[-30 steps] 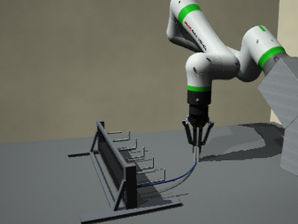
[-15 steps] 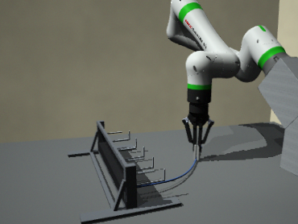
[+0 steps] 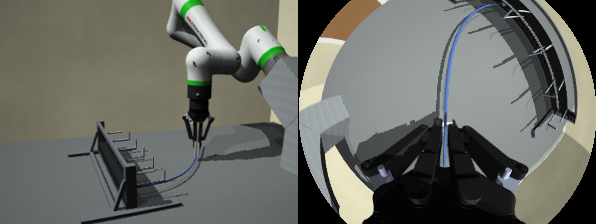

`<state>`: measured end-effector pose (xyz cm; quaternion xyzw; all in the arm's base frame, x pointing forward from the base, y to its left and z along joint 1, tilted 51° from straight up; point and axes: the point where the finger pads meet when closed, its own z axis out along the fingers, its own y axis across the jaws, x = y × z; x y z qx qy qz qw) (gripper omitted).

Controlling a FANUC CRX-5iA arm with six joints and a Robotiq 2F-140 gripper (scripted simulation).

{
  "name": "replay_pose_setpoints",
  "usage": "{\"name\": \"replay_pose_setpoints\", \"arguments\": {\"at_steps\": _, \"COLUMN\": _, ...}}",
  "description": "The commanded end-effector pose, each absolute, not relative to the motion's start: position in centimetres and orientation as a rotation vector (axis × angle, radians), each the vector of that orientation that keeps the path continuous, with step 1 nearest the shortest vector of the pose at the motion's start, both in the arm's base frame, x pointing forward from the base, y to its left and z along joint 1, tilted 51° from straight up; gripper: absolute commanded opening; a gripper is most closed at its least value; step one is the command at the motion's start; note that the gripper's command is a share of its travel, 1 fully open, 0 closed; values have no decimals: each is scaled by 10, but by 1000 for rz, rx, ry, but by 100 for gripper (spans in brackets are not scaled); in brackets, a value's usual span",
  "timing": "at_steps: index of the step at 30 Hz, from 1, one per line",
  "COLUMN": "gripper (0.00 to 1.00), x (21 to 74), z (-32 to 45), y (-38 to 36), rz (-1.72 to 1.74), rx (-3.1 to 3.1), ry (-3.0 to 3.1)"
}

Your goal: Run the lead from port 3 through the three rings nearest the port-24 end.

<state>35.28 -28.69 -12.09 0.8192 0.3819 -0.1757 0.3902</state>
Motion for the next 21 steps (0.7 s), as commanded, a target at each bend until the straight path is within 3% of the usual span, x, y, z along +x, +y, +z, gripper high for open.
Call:
{"name": "replay_pose_setpoints", "arguments": {"at_steps": 1, "gripper": 0, "x": 353, "z": -118, "y": -284, "rz": -446, "rx": 2082, "ry": 971}}
{"name": "replay_pose_setpoints", "arguments": {"at_steps": 21, "gripper": 0, "x": 353, "z": -110, "y": -273, "rz": -446, "rx": 2082, "ry": 971}}
